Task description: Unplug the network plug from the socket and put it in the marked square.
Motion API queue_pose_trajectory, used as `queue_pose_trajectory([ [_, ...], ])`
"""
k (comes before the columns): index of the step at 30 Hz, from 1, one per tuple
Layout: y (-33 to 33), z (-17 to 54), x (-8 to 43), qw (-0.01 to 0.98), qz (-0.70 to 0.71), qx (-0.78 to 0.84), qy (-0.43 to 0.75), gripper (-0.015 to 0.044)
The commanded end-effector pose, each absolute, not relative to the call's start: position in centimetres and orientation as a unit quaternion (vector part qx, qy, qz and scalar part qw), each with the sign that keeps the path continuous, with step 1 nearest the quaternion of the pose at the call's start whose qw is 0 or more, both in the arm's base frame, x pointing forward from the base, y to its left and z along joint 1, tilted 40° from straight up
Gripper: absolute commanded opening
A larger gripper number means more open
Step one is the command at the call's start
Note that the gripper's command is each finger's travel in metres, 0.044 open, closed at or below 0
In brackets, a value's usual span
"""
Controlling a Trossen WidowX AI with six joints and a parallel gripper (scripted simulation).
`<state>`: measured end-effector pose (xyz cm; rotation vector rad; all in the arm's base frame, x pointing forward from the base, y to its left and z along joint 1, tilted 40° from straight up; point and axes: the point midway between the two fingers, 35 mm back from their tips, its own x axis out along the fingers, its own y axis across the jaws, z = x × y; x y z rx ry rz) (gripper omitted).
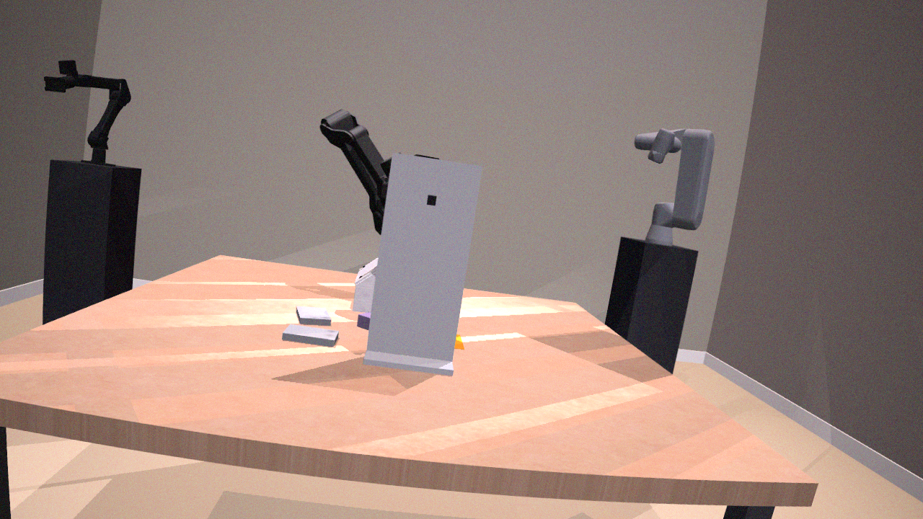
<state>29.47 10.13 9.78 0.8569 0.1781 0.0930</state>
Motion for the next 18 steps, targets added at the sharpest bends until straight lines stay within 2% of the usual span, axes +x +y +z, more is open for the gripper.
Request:
queue_pose_trajectory([
  [1,10.3,9.8,31.0,0.902,0.046,0.420,0.087,0.0156],
  [8,10.0,10.0,34.5,0.902,0.046,0.420,0.086,0.0156],
  [18,9.9,10.1,35.5,0.902,0.046,0.420,0.086,0.0156],
])
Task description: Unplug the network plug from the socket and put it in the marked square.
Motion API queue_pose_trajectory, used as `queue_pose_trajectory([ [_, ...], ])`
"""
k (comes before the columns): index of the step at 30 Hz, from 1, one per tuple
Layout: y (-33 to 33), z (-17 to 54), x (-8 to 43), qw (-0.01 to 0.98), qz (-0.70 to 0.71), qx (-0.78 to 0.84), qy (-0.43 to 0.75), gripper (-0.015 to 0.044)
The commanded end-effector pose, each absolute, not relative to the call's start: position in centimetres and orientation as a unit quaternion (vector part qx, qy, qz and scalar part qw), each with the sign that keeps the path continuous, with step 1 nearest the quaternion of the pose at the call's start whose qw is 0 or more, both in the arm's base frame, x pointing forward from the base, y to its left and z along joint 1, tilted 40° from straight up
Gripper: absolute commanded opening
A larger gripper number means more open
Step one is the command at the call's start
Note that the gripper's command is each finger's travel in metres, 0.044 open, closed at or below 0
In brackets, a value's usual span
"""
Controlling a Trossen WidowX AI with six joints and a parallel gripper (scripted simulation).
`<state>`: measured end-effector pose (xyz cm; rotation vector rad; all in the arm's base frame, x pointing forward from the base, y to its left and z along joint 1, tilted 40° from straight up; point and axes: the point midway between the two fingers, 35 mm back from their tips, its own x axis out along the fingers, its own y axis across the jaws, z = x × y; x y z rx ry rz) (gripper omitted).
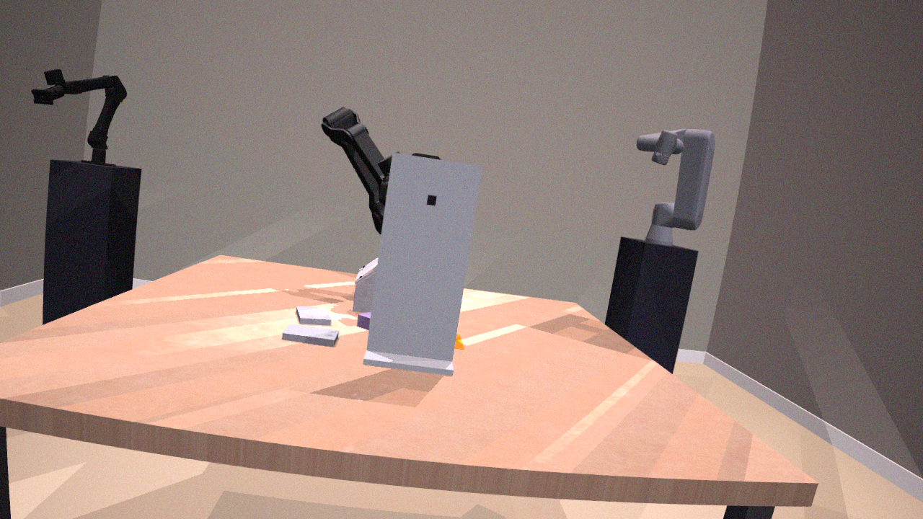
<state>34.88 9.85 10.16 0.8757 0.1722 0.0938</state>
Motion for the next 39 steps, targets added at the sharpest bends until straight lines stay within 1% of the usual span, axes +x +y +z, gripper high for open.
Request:
queue_pose_trajectory([
  [1,9.9,10.1,35.7,0.902,0.046,0.420,0.086,0.0156],
  [36,9.6,10.4,40.8,0.903,0.047,0.420,0.084,0.0156],
  [39,9.6,10.4,40.8,0.903,0.047,0.420,0.084,0.0077],
])
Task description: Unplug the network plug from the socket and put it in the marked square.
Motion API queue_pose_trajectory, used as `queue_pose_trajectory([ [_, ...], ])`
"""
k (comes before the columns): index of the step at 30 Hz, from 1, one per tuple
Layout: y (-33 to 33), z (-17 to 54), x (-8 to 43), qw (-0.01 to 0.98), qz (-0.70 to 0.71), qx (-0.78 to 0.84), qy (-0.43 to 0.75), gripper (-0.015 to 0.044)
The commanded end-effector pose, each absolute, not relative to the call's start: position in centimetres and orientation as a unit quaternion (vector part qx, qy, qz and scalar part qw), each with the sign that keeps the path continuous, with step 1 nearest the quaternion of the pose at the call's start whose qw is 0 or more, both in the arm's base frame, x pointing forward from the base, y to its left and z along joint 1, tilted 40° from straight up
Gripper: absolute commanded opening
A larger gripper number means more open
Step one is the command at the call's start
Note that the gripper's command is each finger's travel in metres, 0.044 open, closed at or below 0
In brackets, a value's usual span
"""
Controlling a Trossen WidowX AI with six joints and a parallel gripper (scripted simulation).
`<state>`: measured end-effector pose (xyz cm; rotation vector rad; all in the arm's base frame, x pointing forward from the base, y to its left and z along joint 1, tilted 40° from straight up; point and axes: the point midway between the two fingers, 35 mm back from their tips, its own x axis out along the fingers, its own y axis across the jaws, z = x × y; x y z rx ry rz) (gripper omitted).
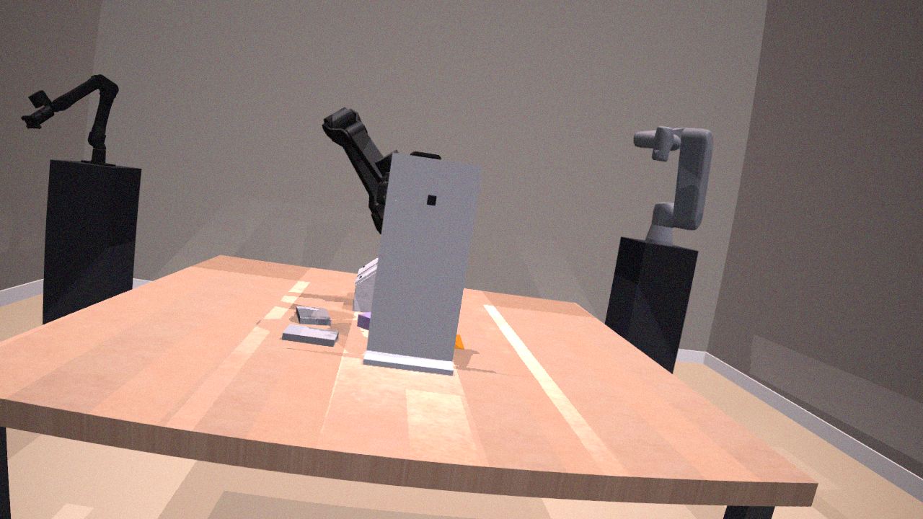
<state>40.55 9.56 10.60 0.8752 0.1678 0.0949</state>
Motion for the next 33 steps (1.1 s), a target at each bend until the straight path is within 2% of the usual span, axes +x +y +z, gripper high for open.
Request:
queue_pose_trajectory([
  [1,9.6,10.4,40.8,0.903,0.047,0.420,0.084,0.0071],
  [12,9.6,10.4,40.8,0.903,0.047,0.420,0.084,0.0000],
  [33,9.6,10.4,39.7,0.902,0.047,0.420,0.084,0.0000],
])
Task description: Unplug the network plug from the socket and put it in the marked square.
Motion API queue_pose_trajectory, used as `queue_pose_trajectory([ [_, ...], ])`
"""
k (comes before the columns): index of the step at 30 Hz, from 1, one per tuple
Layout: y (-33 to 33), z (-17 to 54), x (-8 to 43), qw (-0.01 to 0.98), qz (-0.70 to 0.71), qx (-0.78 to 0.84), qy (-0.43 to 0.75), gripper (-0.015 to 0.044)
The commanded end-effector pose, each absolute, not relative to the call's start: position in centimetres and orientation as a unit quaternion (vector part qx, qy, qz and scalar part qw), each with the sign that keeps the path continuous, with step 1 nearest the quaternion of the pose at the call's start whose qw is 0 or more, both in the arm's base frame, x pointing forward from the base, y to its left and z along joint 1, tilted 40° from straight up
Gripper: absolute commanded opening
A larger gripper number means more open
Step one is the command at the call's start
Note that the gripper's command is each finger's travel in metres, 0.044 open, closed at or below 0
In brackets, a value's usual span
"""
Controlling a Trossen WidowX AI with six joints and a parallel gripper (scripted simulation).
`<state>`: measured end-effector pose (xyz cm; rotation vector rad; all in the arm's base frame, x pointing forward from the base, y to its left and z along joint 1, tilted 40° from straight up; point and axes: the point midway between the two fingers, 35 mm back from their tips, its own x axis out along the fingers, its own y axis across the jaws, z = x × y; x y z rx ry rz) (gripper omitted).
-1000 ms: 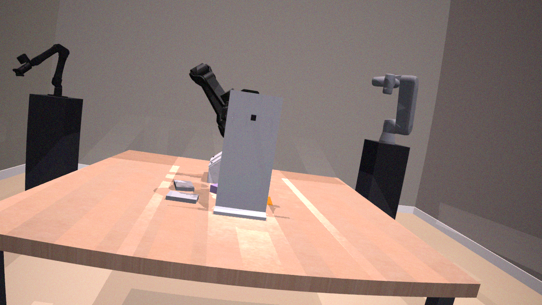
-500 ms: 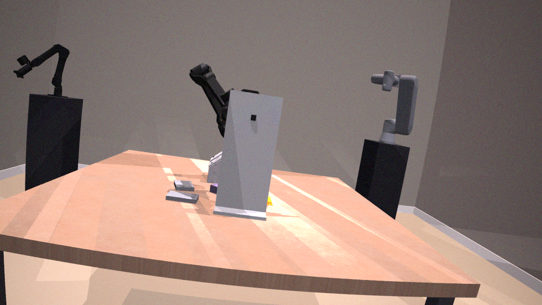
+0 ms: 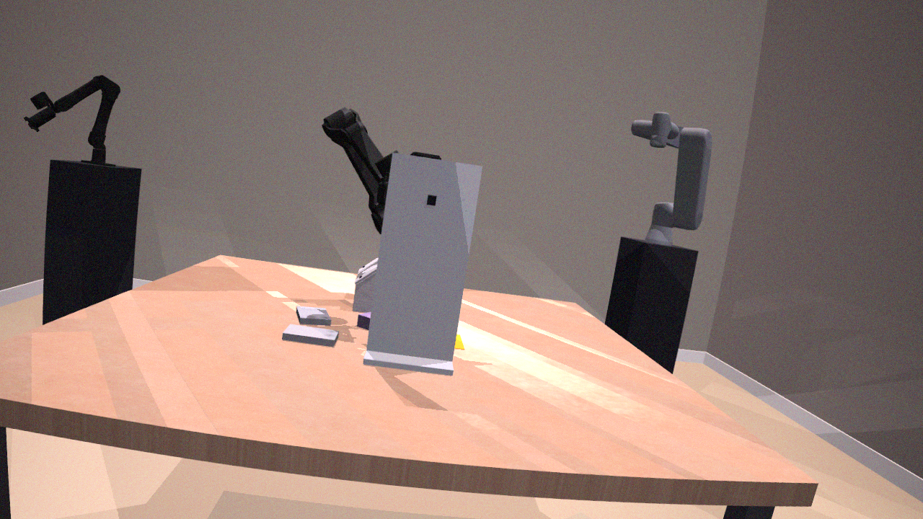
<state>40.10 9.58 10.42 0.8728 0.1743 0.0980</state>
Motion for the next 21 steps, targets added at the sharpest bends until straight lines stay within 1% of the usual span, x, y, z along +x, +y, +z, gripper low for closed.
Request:
queue_pose_trajectory([
  [1,9.6,10.4,39.6,0.902,0.047,0.420,0.085,0.0000],
  [21,9.7,10.2,38.4,0.902,0.047,0.420,0.085,0.0000],
])
